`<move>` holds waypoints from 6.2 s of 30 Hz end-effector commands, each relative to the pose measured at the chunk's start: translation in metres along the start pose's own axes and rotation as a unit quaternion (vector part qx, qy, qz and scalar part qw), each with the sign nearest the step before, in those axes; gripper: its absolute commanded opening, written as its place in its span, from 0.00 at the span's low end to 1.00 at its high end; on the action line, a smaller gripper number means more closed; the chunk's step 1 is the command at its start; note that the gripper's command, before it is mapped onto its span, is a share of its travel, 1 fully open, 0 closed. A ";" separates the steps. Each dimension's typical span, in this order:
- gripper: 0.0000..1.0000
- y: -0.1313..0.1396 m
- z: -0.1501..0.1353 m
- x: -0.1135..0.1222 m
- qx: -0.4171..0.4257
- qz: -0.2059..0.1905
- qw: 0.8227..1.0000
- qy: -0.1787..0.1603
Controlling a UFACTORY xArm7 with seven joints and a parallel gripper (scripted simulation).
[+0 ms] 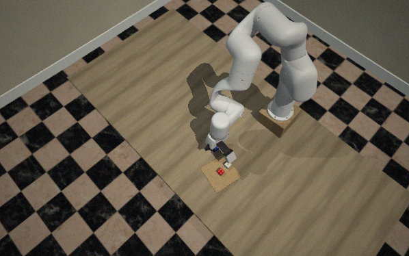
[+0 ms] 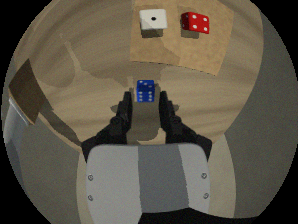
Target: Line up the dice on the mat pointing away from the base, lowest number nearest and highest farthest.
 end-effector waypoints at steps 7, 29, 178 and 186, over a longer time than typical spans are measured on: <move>0.42 0.000 0.001 0.001 0.000 0.000 1.000 0.002; 0.42 0.000 0.001 0.001 0.000 0.000 1.000 0.002; 0.21 -0.001 0.003 0.072 -0.011 0.000 1.000 0.002; 0.21 -0.017 0.026 0.074 -0.140 0.002 0.990 0.002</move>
Point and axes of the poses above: the point where the finger pads meet when closed, its own x axis back along the fingers, its own z axis across the jaws, y = z × x, the point moved 2 cm from there along x, back along the fingers, and after that the axes turned 6 degrees about x, right-handed, at the moved point
